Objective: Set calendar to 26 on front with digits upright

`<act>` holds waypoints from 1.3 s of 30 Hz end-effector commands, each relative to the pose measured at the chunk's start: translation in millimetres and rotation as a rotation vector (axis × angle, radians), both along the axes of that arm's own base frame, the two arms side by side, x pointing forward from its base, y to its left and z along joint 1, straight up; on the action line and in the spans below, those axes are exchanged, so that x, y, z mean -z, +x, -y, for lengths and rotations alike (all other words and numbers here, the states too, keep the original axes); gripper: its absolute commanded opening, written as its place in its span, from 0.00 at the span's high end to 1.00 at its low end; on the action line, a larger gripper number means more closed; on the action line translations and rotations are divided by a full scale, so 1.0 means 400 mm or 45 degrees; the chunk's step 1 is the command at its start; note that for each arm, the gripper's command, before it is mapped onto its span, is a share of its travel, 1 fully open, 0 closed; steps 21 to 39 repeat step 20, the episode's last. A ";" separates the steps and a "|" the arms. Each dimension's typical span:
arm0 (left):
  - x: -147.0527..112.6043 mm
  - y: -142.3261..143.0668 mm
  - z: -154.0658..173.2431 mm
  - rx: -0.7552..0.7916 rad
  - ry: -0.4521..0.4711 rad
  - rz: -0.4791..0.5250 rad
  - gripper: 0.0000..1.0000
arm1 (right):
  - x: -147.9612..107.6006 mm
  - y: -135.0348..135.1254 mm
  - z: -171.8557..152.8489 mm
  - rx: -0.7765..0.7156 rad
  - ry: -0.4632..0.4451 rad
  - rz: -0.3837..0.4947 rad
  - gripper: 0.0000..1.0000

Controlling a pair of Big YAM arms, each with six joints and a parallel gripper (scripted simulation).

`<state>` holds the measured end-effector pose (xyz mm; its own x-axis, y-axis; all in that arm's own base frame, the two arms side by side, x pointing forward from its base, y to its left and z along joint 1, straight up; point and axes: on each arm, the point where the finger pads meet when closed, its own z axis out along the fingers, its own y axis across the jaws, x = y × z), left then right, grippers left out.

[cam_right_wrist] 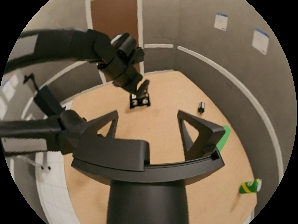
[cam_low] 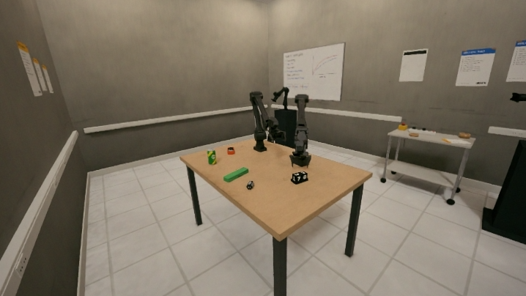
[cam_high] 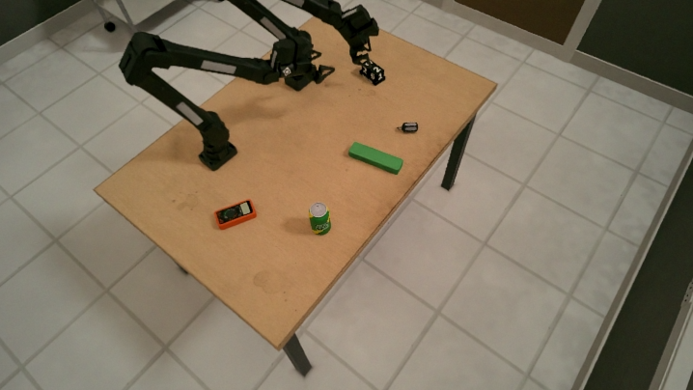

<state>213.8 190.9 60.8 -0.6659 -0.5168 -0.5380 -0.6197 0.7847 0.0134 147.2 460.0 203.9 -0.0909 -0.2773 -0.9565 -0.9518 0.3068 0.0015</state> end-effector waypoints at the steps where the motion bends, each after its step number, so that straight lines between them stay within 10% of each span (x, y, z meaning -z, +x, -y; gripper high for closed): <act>1: -0.037 0.031 -0.019 -0.078 0.050 0.100 0.00 | -0.023 -0.003 -0.013 -0.009 0.027 0.011 0.00; 39: -0.029 0.024 -0.023 -0.077 0.040 0.074 0.00 | -0.023 -0.003 -0.013 -0.009 0.027 0.011 0.00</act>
